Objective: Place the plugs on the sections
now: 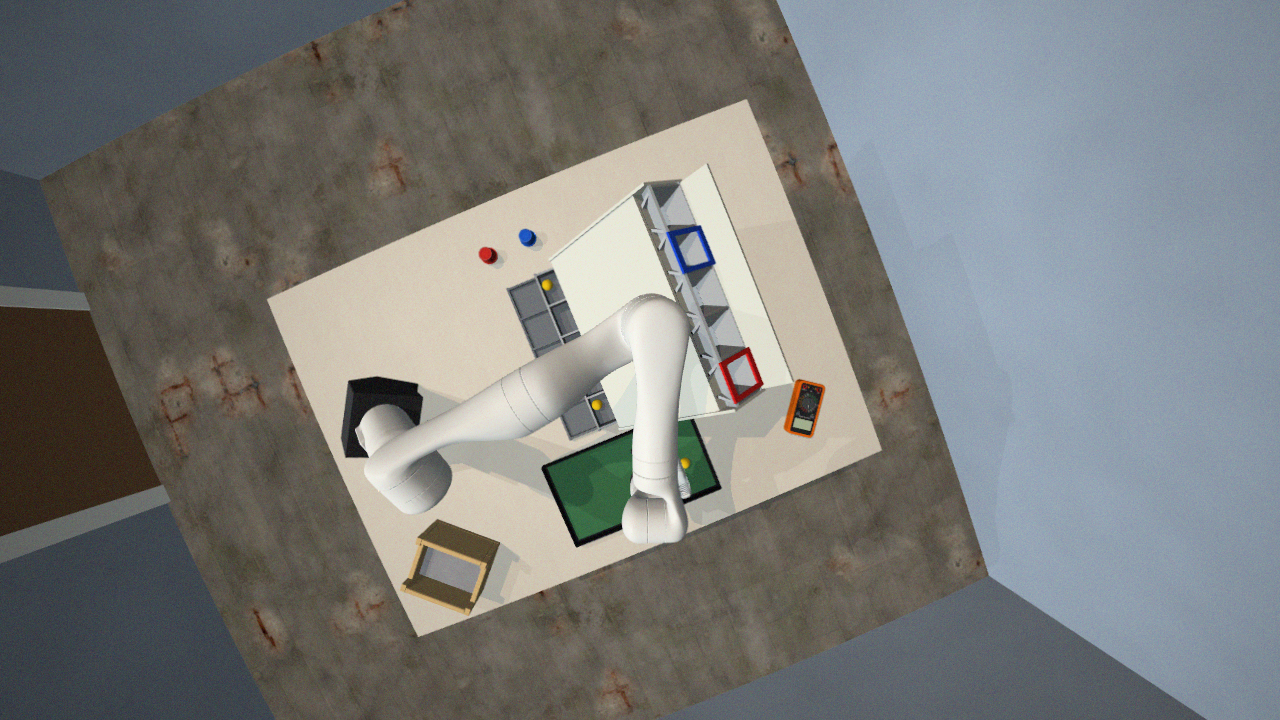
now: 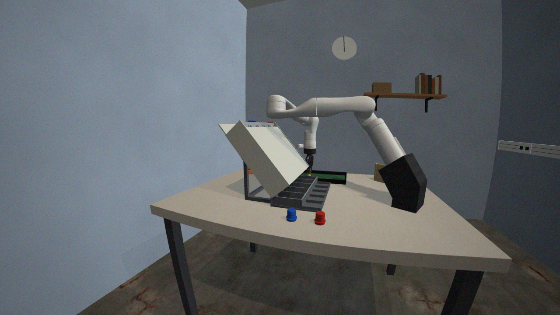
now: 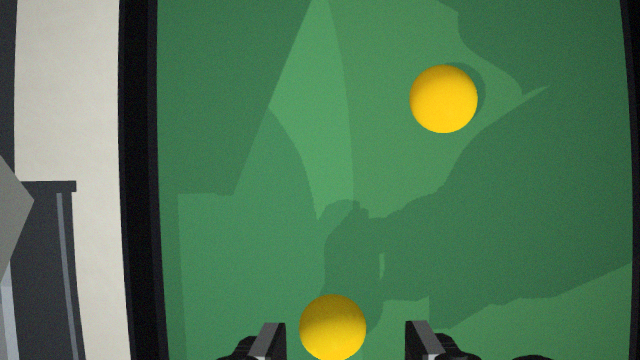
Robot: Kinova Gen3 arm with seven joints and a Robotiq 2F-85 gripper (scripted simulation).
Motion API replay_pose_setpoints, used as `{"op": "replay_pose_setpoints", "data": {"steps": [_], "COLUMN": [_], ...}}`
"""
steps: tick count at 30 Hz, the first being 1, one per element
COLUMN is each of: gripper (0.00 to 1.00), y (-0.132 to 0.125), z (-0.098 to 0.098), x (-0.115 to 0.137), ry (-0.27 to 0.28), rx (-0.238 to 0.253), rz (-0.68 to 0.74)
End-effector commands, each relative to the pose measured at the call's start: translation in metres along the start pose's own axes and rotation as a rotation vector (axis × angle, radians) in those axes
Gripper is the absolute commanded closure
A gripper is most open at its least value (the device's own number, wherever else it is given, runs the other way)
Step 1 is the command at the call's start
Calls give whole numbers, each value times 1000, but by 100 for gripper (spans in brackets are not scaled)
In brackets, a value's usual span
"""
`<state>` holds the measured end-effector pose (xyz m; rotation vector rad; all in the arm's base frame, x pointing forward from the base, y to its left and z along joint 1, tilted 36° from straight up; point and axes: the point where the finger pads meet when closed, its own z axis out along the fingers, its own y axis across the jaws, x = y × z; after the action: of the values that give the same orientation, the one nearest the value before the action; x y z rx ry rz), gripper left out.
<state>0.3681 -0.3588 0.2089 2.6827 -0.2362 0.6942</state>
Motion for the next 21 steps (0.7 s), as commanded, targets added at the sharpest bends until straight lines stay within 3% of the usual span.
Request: {"op": "replay_pose_setpoints", "data": {"steps": [1,21], "gripper": [50,50], "y": [1,1], "z": [7,14], "x": [1,2], "ry": [4,5], "rx": [-10,-10], "rz": [-6,-6]}}
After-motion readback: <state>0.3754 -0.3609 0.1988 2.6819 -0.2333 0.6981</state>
